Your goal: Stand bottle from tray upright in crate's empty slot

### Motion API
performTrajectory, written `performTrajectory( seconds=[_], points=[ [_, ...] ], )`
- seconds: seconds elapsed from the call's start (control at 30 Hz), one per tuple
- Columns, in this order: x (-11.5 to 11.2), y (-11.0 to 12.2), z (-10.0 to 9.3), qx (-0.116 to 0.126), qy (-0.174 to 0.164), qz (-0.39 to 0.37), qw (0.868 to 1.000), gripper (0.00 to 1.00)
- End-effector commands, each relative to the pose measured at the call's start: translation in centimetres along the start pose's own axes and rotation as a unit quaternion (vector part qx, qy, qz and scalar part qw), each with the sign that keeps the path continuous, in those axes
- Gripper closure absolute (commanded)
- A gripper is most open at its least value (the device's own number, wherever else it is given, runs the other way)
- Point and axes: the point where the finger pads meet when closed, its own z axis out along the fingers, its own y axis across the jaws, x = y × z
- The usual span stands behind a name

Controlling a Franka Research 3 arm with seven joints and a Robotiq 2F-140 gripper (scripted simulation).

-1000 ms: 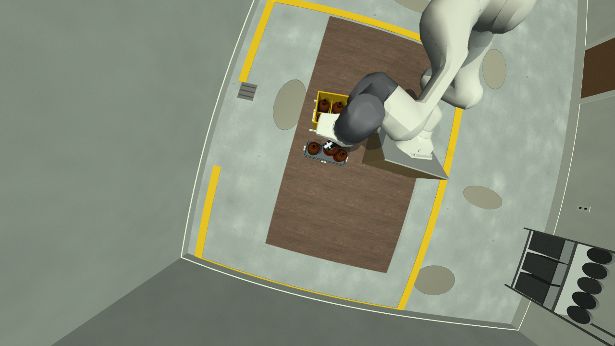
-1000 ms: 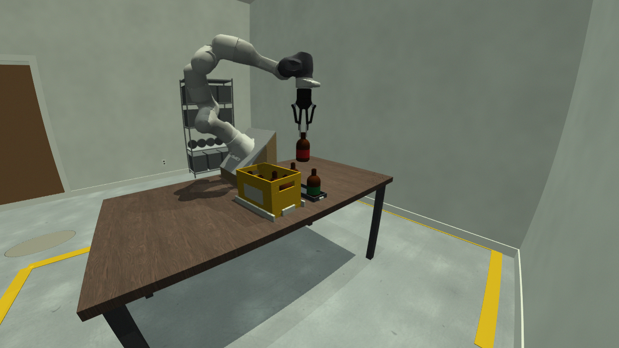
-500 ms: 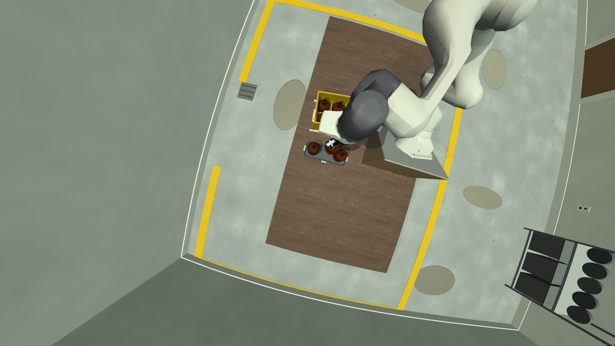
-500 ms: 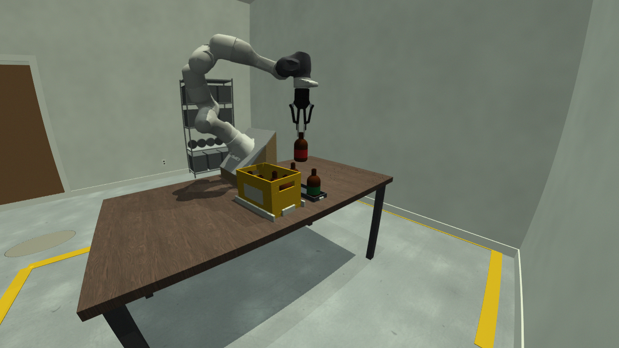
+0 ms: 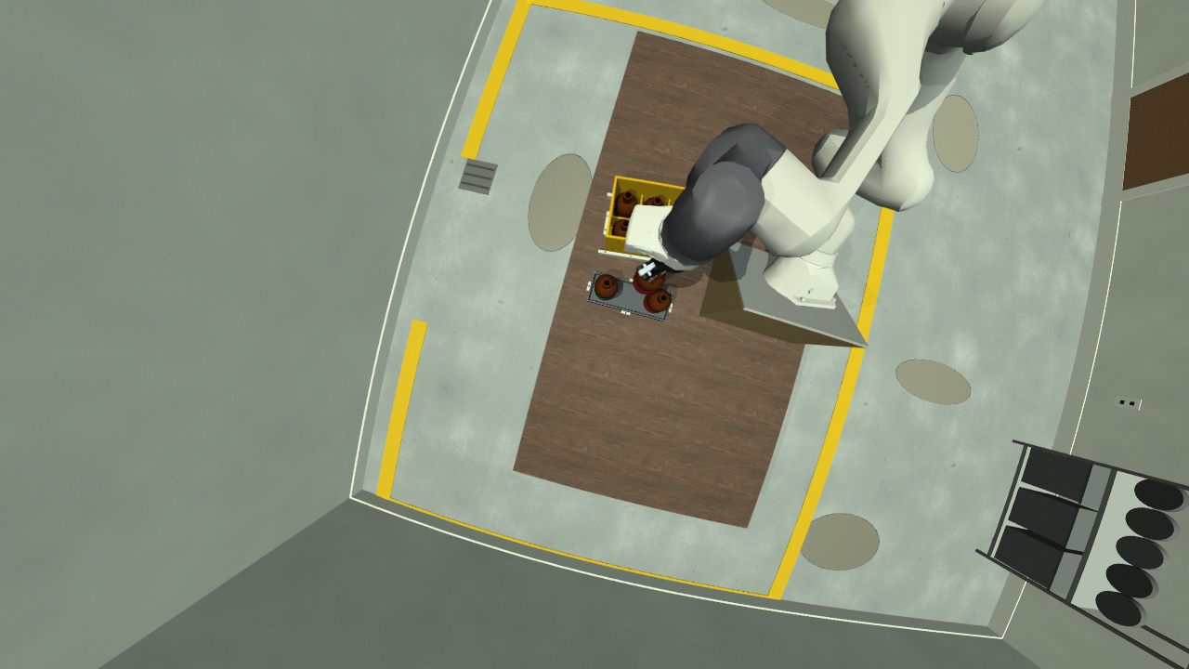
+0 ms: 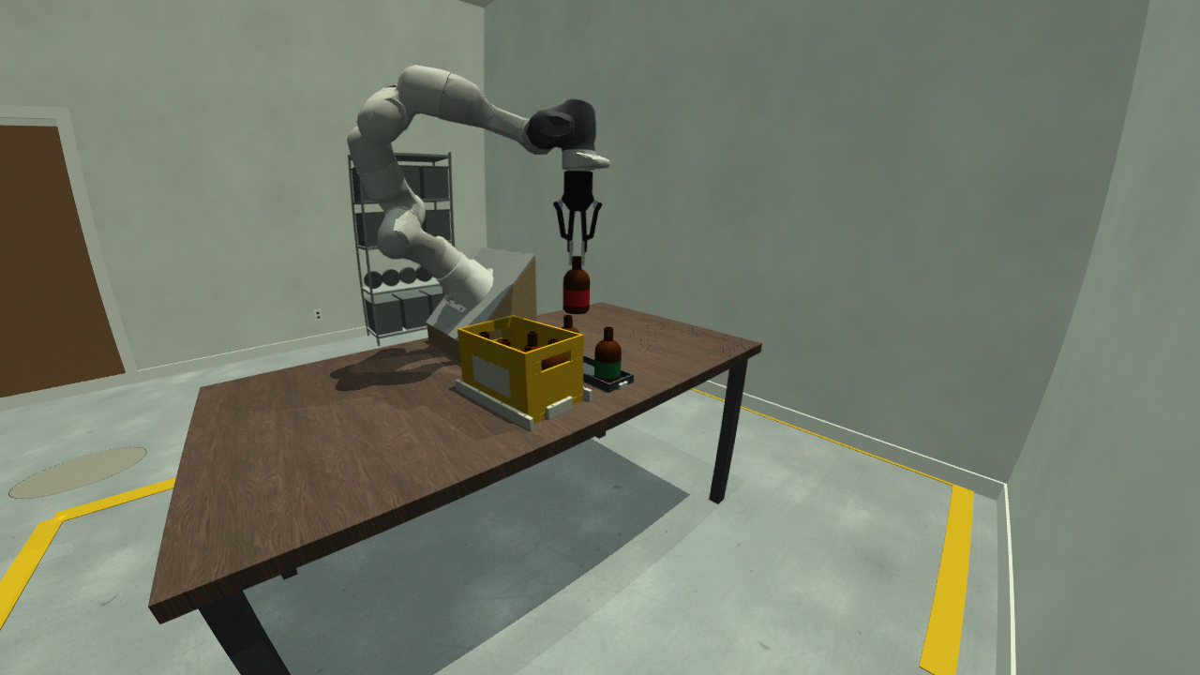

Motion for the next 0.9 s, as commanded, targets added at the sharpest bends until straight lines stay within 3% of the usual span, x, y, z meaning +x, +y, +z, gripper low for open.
performTrajectory(
  seconds=[0.0, 0.87],
  points=[
    [0.4, 0.4, -0.2, 0.004, 0.0, -0.002, 1.0, 1.0],
    [2.0, 5.1, -0.1, 0.004, 0.0, -0.002, 1.0, 1.0]
  ],
)
